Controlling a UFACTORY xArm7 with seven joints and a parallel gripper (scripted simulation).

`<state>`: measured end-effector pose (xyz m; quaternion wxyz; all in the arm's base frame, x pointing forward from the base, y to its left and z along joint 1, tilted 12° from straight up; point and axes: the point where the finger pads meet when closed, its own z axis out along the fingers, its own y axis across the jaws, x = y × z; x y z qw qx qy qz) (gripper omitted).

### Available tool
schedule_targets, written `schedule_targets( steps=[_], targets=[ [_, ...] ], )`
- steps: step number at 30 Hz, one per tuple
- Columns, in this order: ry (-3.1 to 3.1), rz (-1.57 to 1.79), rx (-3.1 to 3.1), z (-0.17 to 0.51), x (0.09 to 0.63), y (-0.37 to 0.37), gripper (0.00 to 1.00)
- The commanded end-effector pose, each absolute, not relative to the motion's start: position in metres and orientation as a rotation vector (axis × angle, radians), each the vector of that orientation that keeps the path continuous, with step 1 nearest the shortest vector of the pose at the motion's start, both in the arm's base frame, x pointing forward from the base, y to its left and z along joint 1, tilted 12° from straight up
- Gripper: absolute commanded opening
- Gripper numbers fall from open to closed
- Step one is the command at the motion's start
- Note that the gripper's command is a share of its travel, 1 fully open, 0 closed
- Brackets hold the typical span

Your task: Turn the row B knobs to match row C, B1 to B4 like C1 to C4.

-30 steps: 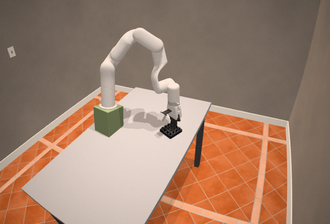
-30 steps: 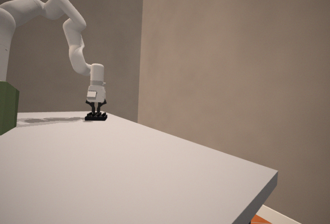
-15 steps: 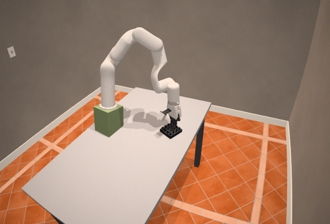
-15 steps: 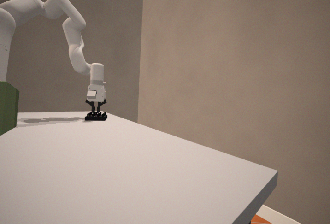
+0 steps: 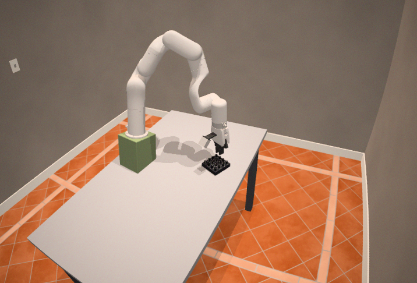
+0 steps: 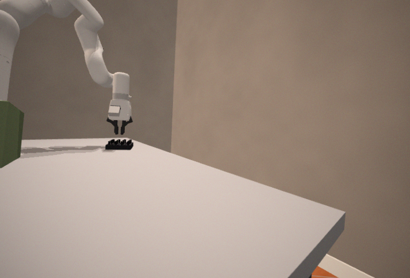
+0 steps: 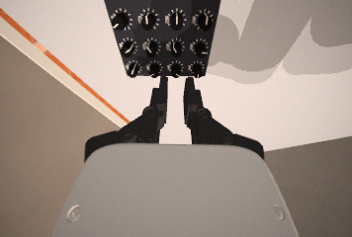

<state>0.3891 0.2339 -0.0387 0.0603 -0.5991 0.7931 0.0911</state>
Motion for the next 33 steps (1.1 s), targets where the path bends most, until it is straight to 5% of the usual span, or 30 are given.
schedule_targets(
  steps=[1,33],
  targets=[
    [2.399,0.274,-1.811,-0.0343,0.3904,0.2333,0.19],
    [1.838,0.223,-2.337,-0.0297,0.3891,0.2316,0.19]
  ],
)
